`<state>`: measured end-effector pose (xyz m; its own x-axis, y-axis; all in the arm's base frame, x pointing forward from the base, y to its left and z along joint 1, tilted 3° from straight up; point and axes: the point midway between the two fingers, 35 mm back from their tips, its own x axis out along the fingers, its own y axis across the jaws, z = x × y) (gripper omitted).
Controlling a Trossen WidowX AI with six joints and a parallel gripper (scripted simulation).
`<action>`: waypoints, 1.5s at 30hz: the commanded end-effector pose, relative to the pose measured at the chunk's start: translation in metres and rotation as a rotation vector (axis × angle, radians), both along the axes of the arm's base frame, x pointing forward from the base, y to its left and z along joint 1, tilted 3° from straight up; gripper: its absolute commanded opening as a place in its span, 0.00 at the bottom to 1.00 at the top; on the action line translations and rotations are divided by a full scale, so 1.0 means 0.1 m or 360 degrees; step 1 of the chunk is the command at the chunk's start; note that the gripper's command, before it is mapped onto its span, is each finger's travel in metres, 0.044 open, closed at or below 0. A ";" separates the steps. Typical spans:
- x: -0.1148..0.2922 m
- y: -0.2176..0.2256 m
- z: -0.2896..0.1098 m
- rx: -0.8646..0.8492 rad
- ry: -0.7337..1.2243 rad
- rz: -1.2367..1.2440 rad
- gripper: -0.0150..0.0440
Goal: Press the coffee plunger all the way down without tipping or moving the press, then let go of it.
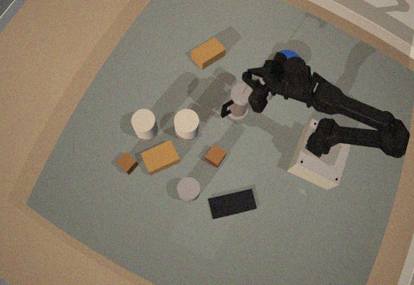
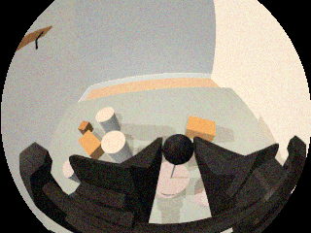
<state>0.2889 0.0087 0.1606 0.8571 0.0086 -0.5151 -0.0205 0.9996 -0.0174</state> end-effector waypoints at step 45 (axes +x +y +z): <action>0.15 -0.01 -0.83 0.0001 0.0022 0.0001 0.46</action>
